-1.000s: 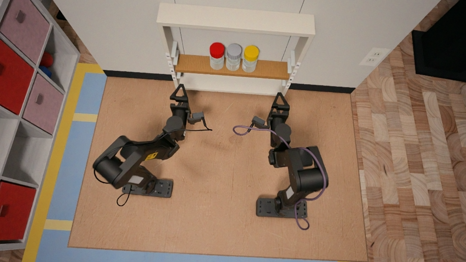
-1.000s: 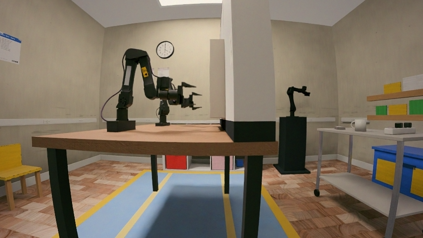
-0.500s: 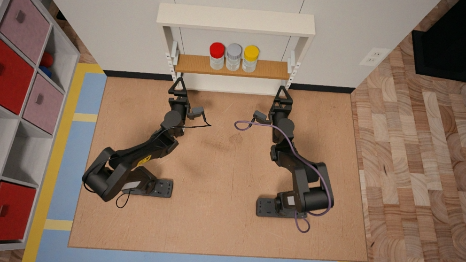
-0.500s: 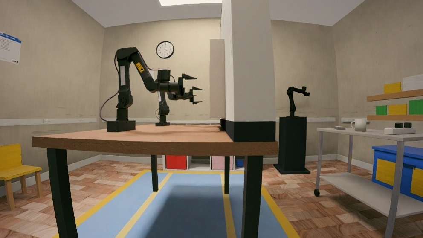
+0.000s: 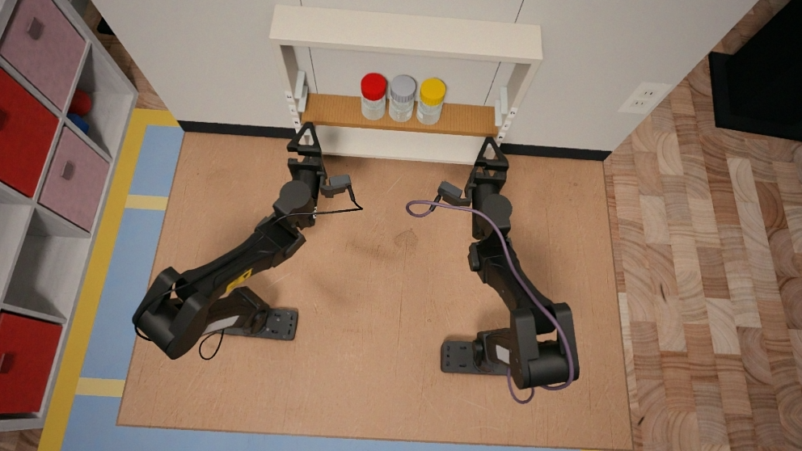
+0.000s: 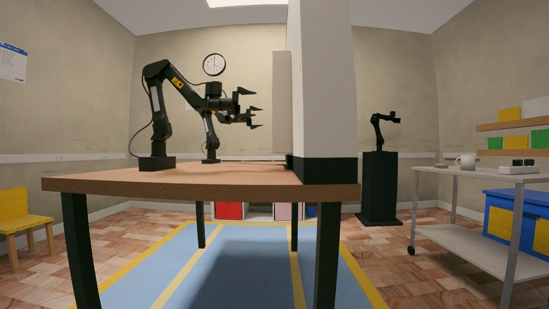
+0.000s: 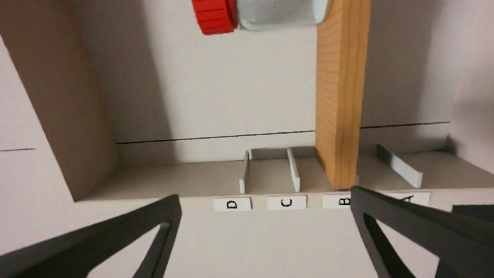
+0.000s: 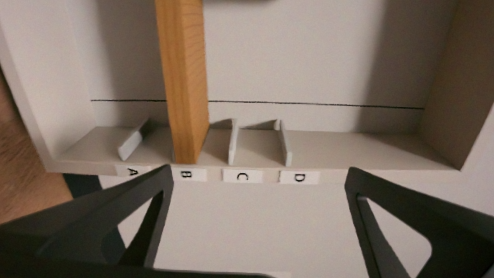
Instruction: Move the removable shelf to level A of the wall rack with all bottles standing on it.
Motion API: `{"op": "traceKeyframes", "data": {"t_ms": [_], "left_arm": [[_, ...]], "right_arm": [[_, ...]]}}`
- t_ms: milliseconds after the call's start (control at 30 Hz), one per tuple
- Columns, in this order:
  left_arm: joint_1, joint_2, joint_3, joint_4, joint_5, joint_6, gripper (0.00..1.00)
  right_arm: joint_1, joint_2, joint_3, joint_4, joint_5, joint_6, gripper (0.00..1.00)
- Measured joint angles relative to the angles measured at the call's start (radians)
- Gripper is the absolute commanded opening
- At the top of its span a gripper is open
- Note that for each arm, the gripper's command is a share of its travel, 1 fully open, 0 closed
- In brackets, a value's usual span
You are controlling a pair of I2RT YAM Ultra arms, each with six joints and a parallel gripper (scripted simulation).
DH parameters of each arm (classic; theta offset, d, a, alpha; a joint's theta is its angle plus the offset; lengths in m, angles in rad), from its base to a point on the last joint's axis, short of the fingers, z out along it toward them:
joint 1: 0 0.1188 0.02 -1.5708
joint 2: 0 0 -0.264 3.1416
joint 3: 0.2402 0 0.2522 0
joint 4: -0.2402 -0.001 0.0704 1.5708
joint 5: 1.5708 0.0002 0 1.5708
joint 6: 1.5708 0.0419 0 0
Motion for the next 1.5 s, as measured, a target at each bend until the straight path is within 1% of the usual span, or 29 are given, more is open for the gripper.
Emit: {"op": "traceKeyframes", "data": {"t_ms": [267,1133,1500], "left_arm": [[0.000,0.000,0.000,-0.034,0.000,0.000,1.00],[0.000,0.000,0.000,-0.041,0.000,0.000,1.00],[0.000,0.035,0.000,0.004,0.000,0.000,1.00]], "right_arm": [[0.000,0.000,0.000,-0.032,0.000,0.000,1.00],[0.000,0.000,0.000,-0.038,0.000,0.000,1.00],[0.002,0.036,0.000,0.002,0.004,0.000,1.00]]}}
